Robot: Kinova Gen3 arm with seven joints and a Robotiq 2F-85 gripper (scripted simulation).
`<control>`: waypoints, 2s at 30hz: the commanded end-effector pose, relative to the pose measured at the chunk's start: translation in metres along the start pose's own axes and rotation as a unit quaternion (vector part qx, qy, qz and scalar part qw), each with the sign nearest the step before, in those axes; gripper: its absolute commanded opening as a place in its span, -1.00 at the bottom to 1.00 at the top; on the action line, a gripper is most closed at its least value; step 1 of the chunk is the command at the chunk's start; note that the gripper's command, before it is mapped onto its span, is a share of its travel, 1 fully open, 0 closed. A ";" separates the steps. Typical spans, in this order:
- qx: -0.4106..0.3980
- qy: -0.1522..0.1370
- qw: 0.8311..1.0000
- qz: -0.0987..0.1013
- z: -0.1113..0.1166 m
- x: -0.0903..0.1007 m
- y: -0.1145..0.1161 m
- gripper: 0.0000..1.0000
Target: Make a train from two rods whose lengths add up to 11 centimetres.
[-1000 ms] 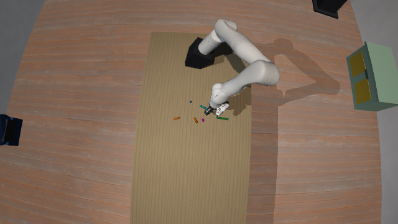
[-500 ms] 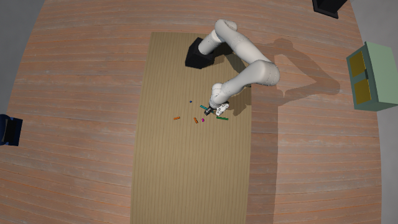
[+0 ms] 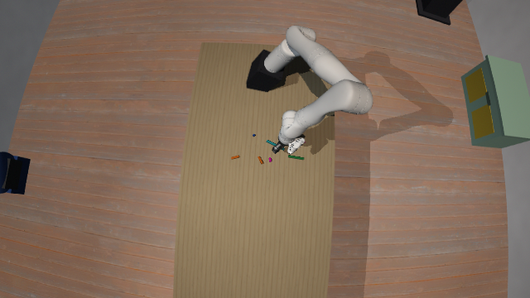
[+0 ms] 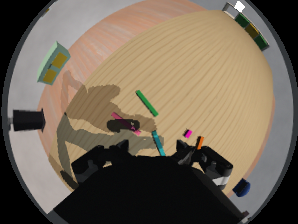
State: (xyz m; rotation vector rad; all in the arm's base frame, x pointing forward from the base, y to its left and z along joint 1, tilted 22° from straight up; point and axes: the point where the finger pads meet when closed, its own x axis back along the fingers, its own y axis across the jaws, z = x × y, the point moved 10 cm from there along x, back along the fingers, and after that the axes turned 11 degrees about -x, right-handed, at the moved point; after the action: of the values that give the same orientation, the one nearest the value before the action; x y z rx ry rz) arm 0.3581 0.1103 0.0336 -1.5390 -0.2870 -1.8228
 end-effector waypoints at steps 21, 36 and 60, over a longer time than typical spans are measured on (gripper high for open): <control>-0.008 -0.001 1.000 -0.004 0.000 0.001 0.000 1.00; 0.165 -0.003 0.986 -0.002 0.000 0.001 0.000 1.00; 0.620 -0.002 0.784 -0.003 0.004 0.002 0.000 1.00</control>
State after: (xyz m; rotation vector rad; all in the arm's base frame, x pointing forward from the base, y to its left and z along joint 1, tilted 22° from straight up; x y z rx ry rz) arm 0.3584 0.1121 0.0353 -0.6505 -1.1290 -1.1836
